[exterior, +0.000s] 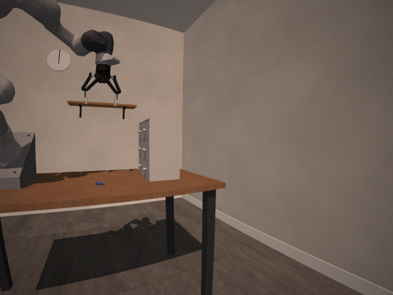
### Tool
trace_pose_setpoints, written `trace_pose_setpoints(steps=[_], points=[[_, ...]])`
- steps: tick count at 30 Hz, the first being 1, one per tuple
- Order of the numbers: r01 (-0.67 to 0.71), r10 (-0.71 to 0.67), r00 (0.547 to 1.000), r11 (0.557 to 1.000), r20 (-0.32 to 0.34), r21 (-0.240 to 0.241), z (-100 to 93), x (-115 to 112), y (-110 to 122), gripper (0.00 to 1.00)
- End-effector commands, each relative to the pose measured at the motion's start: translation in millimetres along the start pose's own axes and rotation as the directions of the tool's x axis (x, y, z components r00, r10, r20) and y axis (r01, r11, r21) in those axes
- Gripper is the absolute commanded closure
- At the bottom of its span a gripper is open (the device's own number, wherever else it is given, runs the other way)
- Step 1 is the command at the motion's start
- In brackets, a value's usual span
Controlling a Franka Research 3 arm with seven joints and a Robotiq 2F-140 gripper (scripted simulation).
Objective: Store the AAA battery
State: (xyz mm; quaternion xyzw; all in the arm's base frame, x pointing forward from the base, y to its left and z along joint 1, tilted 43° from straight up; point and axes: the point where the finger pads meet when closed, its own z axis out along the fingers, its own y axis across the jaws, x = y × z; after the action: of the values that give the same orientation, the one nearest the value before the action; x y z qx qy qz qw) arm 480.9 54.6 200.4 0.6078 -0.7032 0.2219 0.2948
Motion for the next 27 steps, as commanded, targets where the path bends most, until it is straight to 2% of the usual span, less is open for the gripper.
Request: trace_pose_setpoints(steps=[1, 6, 14, 21, 23, 27], points=[[0.065, -0.065, 0.998, 0.998, 0.0, 0.005, 3.7, 1, -2, 0.0], [0.109, -0.109, 0.994, 0.994, 0.0, 0.005, 8.0, 1, -2, 0.0], [0.27, -0.27, 0.963, 0.963, -0.001, 0.004, 23.8, 1, -2, 0.0], [0.446, -0.446, 0.895, 0.895, -0.002, 0.003, 41.9, 1, -3, 0.0], [0.446, -0.446, 0.895, 0.895, -0.002, 0.003, 41.9, 1, -3, 0.0], [0.55, -0.55, 0.835, 0.835, -0.002, 0.003, 53.4, 1, -3, 0.0]])
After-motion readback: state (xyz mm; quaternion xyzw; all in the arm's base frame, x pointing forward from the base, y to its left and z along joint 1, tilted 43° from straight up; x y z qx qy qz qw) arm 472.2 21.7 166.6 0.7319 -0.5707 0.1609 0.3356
